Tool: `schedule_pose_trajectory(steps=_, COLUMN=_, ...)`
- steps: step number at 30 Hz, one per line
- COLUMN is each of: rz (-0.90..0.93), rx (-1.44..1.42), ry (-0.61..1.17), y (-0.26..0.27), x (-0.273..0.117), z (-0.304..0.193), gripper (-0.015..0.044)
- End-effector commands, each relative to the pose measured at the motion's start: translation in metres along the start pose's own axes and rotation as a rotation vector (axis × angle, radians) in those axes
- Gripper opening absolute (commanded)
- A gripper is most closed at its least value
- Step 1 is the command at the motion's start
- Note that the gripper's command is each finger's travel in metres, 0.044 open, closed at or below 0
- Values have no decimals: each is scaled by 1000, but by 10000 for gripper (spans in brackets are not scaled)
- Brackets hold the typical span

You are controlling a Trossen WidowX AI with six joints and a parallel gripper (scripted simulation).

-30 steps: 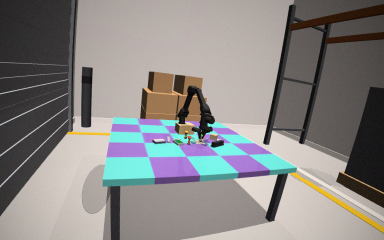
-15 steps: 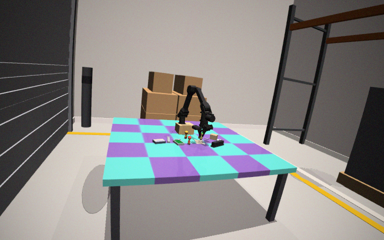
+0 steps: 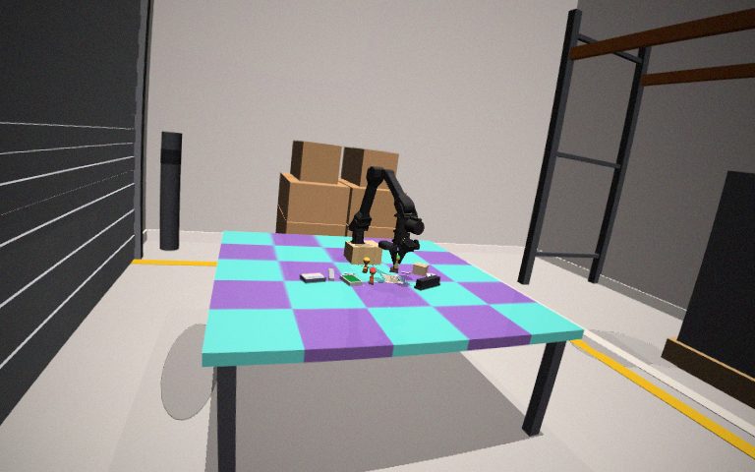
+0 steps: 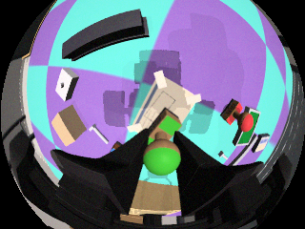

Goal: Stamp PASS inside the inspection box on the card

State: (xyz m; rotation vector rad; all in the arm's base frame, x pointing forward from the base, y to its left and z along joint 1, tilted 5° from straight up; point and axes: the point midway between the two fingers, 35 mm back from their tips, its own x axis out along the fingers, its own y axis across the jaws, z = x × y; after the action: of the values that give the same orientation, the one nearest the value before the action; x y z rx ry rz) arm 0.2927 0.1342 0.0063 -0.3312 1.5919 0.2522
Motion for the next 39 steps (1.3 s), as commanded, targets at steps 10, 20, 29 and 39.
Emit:
schedule_pose_trajectory(steps=10, rz=3, rx=6, ry=-15, y=0, x=-21, z=3, gripper=0)
schedule_pose_trajectory(steps=20, rz=2, rx=5, ry=-16, y=-37, x=-23, z=-6, gripper=0)
schedule_pose_trajectory(steps=29, rz=-1, rx=3, ry=-17, y=-85, x=-24, z=-26, gripper=0)
schedule_pose_trajectory(steps=39, rz=-6, rx=2, ry=-15, y=-132, x=-23, z=-56, gripper=0)
